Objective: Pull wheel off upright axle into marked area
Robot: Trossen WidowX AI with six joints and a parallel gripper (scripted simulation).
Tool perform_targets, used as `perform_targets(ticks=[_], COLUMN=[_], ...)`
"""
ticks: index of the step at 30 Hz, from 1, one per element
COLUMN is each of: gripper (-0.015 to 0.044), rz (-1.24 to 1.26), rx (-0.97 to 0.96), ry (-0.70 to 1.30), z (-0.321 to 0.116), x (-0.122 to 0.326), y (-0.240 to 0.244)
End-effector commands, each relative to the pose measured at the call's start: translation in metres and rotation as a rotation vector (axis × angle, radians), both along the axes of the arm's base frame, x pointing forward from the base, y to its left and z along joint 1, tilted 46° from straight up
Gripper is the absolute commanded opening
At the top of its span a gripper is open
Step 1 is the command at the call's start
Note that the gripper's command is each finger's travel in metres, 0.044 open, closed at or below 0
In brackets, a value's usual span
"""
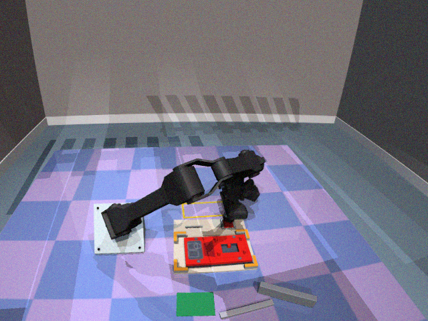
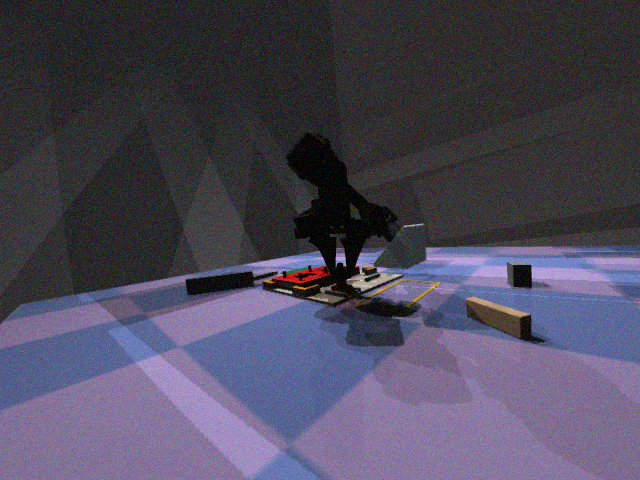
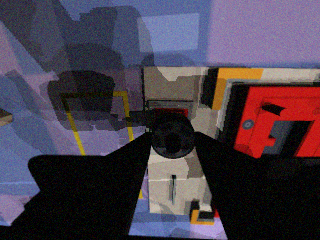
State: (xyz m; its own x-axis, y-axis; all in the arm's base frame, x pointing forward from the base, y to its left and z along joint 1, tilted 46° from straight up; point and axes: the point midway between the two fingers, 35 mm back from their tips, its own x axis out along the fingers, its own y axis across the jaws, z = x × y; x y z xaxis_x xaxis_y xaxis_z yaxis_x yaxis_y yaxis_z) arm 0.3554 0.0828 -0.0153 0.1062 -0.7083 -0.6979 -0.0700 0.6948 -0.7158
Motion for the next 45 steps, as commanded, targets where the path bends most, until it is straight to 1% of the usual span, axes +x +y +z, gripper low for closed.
perform_targets(ticks=[1, 45], gripper=[0.0000, 0.0000], rz=[0.016, 0.022], rx=[0.005, 0.005], ry=[-0.002, -0.005], z=[0.006, 0.016], x=[-0.002, -0.004], y=[0.008, 0.019])
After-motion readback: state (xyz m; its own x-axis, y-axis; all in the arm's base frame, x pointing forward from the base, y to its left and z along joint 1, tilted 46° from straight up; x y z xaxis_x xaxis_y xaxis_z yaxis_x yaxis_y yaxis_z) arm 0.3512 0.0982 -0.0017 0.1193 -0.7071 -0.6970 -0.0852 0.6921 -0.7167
